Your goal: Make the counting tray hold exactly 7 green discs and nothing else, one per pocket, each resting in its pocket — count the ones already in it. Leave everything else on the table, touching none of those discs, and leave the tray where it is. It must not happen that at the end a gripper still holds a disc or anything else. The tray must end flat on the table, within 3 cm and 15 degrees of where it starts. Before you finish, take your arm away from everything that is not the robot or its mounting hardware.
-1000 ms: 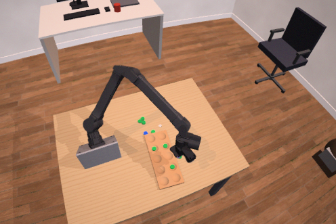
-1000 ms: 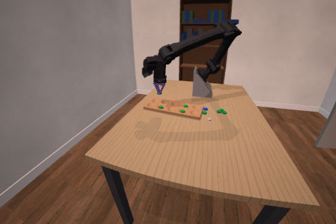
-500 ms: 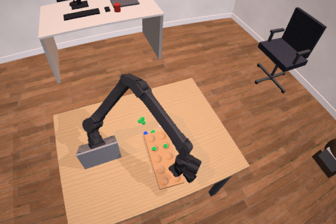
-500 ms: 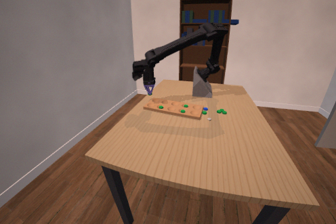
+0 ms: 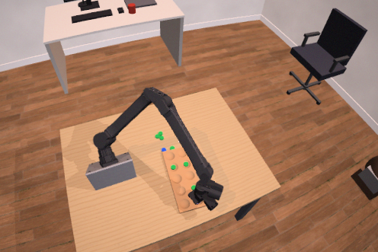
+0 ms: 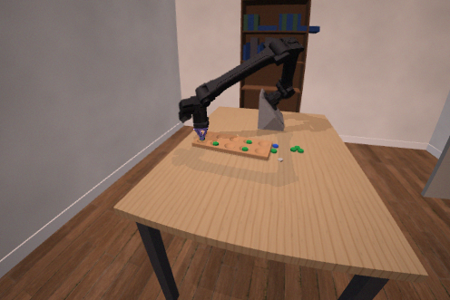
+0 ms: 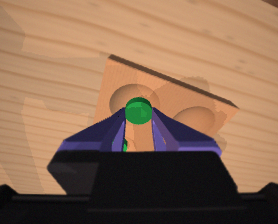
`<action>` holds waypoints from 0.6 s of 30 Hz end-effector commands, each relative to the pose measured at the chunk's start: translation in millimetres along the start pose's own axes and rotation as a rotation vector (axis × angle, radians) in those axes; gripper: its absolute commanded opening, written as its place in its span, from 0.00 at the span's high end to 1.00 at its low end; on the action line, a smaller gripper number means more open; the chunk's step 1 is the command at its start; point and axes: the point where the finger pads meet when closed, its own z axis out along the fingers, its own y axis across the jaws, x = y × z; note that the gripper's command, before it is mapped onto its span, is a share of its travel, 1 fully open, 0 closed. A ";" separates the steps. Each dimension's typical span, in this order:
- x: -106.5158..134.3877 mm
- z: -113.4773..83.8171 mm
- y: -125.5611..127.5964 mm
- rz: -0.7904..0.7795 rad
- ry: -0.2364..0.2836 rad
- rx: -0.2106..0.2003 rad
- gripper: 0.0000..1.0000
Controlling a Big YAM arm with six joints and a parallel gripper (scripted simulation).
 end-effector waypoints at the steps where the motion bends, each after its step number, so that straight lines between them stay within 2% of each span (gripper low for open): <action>1: -7.7 -13.6 27.2 -0.036 -0.046 -0.022 1.00; 3: -7.8 3.6 13.8 -0.014 -0.023 -0.008 1.00; 10: -5.1 13.6 9.8 -0.006 -0.016 -0.004 1.00; 18: -5.6 12.6 5.7 0.005 -0.011 -0.007 1.00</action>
